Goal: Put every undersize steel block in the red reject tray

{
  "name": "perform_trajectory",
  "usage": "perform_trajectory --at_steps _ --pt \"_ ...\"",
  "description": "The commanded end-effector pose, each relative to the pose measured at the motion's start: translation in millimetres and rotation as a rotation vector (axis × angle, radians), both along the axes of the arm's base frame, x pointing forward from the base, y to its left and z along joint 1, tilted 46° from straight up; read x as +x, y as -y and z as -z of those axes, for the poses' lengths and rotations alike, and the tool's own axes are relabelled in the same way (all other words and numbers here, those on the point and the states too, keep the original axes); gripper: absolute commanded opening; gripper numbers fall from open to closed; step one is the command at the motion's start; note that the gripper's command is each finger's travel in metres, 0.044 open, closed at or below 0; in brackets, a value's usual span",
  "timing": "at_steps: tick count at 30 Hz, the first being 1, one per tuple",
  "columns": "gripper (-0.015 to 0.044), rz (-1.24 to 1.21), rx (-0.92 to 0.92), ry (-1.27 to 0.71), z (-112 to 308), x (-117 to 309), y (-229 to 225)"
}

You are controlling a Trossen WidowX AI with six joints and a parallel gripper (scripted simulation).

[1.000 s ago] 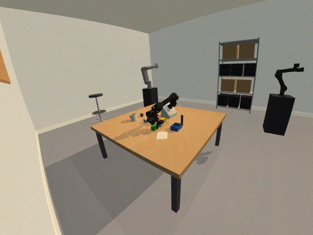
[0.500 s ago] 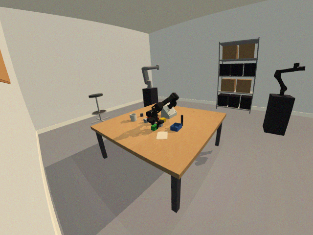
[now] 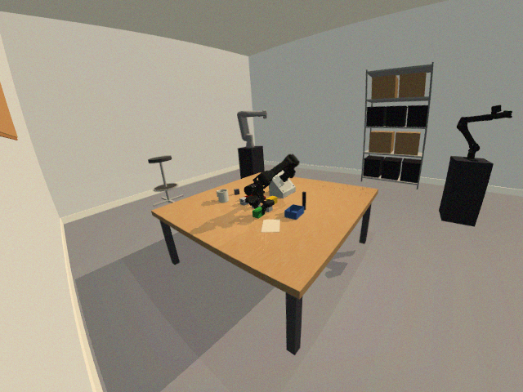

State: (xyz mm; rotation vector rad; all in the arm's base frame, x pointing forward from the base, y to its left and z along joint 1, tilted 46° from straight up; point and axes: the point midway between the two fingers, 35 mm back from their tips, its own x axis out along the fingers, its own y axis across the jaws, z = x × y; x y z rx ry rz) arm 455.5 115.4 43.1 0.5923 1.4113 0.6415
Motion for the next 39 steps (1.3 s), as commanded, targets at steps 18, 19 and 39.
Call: perform_trajectory --at_steps 18,19,39 --pt "0.0000 0.004 0.002 0.005 -3.5 -7.4 0.2" --pt "0.0000 0.004 0.002 0.005 -3.3 -7.8 0.2" --pt "0.0000 0.004 0.002 0.004 -3.3 -17.6 -0.3"
